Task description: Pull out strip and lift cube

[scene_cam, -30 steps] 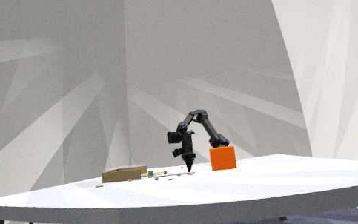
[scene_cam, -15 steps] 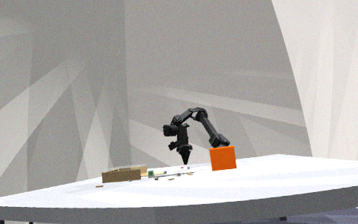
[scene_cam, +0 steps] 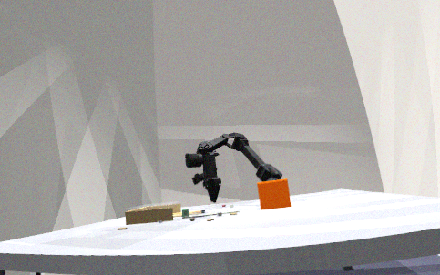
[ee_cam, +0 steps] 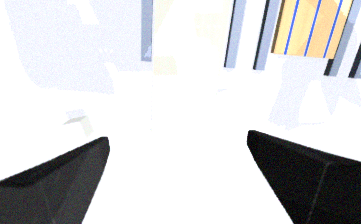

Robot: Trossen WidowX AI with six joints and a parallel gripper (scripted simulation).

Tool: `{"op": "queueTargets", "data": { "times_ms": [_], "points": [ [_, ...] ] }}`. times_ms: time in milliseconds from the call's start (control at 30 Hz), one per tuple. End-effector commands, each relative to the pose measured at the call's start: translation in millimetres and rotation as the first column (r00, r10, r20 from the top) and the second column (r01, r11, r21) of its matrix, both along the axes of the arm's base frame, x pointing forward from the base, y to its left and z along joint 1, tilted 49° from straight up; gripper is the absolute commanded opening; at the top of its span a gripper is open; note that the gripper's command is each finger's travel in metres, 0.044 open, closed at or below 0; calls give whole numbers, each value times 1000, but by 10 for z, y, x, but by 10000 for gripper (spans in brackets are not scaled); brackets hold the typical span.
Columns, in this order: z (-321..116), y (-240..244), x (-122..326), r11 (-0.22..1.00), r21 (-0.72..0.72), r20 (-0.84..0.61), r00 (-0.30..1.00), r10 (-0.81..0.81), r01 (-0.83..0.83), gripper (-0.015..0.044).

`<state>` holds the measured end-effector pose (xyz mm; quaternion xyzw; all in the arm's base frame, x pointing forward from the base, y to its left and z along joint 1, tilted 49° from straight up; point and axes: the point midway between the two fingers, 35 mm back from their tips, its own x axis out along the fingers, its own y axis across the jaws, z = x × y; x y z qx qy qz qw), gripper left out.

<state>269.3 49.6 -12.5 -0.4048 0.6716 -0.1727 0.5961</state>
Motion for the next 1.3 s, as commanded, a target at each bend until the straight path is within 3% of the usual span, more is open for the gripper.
{"op": "queueTargets", "data": {
  "times_ms": [0, 900, 1133, 1267],
  "points": [
    [-10, 36, 139, 1000, -4, 1, 1000, 5, -5, 440],
    [-63, 309, 1210, 1000, -3, 6, 1000, 5, -5, 440],
    [-122, 245, 1220, 1000, -2, 6, 1000, 5, -5, 256],
    [-166, 196, 1226, 1000, -2, 6, 1000, 5, -5, 250]
  ]
}}
